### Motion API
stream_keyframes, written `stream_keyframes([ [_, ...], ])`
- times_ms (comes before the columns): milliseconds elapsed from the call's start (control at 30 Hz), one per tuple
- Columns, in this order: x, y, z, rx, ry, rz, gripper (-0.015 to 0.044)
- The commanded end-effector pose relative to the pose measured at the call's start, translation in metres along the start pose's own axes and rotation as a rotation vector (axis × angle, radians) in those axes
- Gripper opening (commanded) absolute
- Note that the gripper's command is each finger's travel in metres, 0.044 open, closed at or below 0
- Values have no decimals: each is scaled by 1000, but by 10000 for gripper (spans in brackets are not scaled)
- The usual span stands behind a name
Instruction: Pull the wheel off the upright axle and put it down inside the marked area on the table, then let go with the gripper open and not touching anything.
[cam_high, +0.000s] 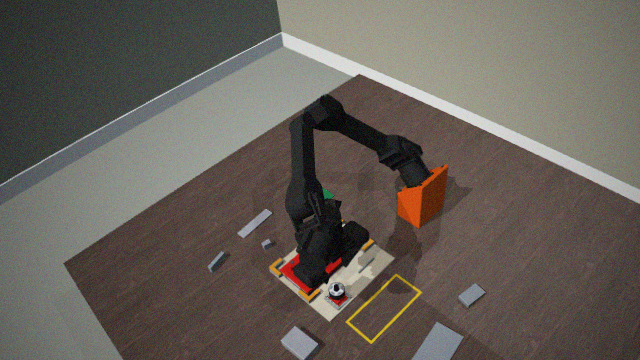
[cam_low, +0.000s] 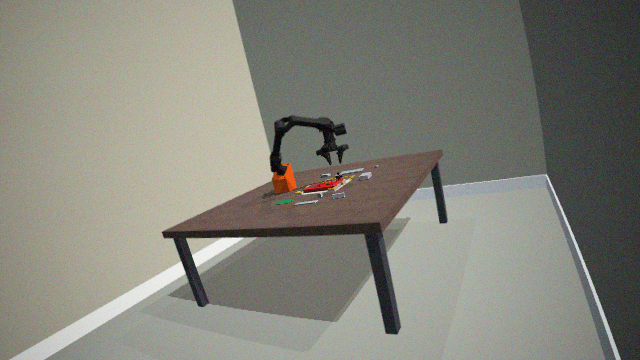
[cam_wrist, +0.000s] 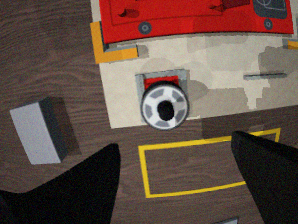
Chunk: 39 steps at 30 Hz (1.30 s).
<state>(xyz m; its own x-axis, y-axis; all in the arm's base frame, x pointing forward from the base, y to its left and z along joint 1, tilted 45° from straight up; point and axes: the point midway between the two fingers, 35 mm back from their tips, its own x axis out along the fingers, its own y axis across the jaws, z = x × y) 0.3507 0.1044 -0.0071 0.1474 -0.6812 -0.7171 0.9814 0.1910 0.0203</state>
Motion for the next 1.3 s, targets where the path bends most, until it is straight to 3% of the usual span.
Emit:
stream_keyframes([
  [0, 15, 2, -1, -3, -7, -3, 300],
  [300, 70, 2, 1, -3, -11, -3, 300],
  [567, 74, 2, 1, -3, -11, -3, 300],
  [700, 70, 3, 1, 3, -5, -2, 195],
  [967, 70, 3, 1, 3, -5, -2, 142],
  [1133, 69, 3, 1, 3, -5, -2, 10],
  [1267, 68, 3, 1, 2, -5, -2, 0],
])
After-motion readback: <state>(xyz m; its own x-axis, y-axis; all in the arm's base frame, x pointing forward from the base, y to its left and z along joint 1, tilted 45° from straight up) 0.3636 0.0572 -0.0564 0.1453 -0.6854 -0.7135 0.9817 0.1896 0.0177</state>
